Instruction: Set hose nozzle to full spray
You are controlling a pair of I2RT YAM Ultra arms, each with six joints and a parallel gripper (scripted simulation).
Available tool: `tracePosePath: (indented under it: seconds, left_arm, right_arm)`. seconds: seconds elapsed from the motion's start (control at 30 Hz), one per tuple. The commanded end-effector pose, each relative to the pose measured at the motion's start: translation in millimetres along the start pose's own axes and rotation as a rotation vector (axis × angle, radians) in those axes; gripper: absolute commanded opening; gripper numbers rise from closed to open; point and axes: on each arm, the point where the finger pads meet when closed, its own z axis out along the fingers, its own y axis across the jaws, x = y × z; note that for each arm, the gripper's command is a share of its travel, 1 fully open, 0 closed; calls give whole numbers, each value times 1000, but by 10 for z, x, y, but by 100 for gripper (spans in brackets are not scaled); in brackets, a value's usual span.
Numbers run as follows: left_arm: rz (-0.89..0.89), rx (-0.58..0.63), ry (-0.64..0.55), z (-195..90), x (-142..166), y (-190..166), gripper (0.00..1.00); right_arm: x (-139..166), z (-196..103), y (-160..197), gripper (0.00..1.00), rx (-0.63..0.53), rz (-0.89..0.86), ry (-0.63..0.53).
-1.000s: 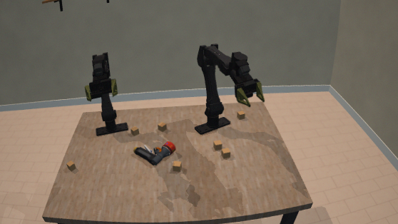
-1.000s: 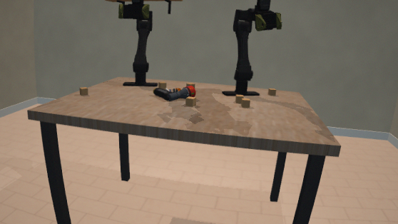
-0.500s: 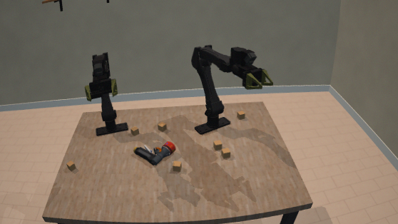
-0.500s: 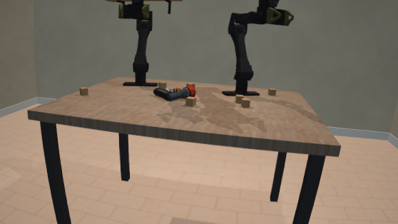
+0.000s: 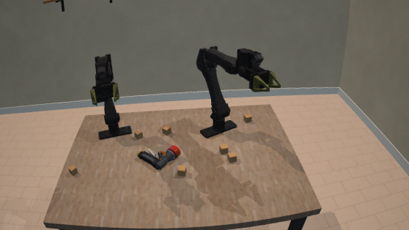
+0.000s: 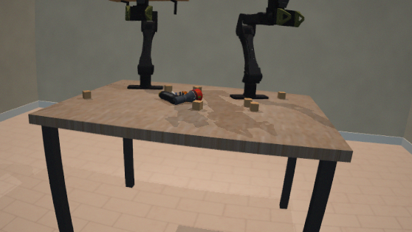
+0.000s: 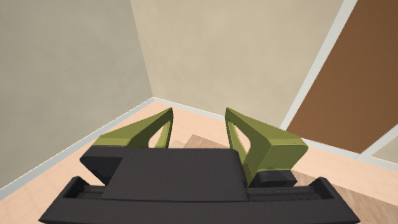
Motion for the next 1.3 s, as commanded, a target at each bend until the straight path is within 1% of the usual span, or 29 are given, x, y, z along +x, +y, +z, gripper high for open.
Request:
tracePosePath:
  seconds: [0.0, 0.03, 0.07, 0.1, 0.13, 0.2, 0.47, 0.53, 0.57, 0.6, 0.63, 0.67, 0.7, 0.97, 1.03, 1.1, 1.13, 1.17, 1.27]
  left_arm:
    - [5, 5, -40, -88, -206, -7, 63]
    - [3, 5, -40, -89, -207, -7, 63]
    - [3, 5, -40, -89, -207, -7, 63]
    - [3, 5, -40, -89, -207, -7, 63]
    - [3, 5, -40, -89, -207, -7, 63]
    - [3, 5, -40, -89, -207, -7, 63]
    - [3, 5, -40, -89, -207, -7, 63]
    - [3, 5, -40, -89, -207, -7, 63]
    - [3, 5, -40, -89, -207, -7, 63]
    - [3, 5, -40, -89, -207, -7, 63]
    - [3, 5, -40, -89, -207, -7, 63]
    - [3, 5, -40, -89, -207, -7, 63]
    - [3, 5, -40, -89, -207, -7, 63]
    - [3, 5, -40, -89, -207, -7, 63]
    - [3, 5, -40, -89, -207, -7, 63]
    - [3, 5, -40, -89, -207, -7, 63]
    - [3, 5, -40, -89, -207, -7, 63]
    - [3, 5, -40, -89, -207, -7, 63]
    - [3, 5, -40, -89, -207, -7, 63]
  right_arm:
    - [200, 57, 63, 78, -23, -12, 69]
    - [219, 29, 82, 78, -29, -15, 74]
    - [428, 76, 107, 78, -39, -20, 126]
    - [450, 85, 136, 78, -49, -25, 139]
    - [561, 115, 175, 78, -63, -31, 172]
    - [616, 103, 230, 78, -82, -40, 190]
    - [1167, 115, 469, 78, -167, -74, 354]
    - [1167, 115, 469, 78, -167, -74, 354]
    - [1095, 114, 497, 78, -176, -79, 343]
    - [1198, 115, 514, 78, -182, -80, 365]
    - [1386, 90, 541, 78, -194, -84, 413]
    - [1401, 90, 571, 78, -204, -89, 422]
    - [1510, 70, 608, 78, -220, -94, 455]
    - [2039, -75, 830, 78, -313, -132, 620]
    - [2164, -126, 884, 78, -337, -141, 660]
    - [2164, -126, 884, 78, -337, -141, 660]
    - [2097, -119, 915, 78, -348, -146, 648]
    - [2236, -157, 924, 78, -354, -147, 681]
    - [2467, -275, 1000, 78, -394, -162, 761]
